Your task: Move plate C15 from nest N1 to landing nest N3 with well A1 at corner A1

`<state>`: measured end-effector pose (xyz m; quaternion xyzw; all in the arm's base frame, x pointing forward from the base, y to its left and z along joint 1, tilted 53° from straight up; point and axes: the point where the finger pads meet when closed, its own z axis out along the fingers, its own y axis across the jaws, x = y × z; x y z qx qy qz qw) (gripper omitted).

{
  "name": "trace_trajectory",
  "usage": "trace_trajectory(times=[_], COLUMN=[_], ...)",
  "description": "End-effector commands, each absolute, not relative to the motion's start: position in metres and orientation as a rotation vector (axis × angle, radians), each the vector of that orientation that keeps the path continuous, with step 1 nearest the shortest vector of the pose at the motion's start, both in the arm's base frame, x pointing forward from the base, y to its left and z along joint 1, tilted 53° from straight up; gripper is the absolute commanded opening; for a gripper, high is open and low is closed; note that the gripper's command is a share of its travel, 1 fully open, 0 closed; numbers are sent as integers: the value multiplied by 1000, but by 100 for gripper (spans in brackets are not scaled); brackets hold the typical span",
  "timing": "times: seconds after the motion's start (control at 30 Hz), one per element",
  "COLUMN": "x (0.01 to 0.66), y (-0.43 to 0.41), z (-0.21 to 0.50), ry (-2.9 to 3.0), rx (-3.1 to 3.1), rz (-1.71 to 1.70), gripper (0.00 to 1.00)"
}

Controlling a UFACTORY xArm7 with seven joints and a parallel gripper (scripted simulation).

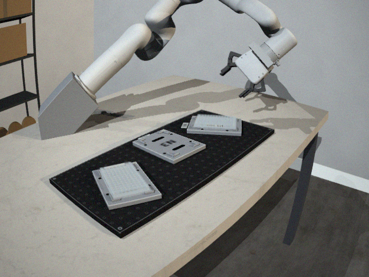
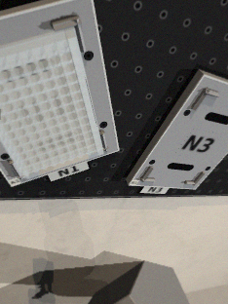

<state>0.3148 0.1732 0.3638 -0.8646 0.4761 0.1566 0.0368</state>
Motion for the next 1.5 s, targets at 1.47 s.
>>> trace_trajectory(times=[1.47], x=[317], y=[147], z=[335], ry=[-204], rx=[-2442], rz=[-182], gripper=[100])
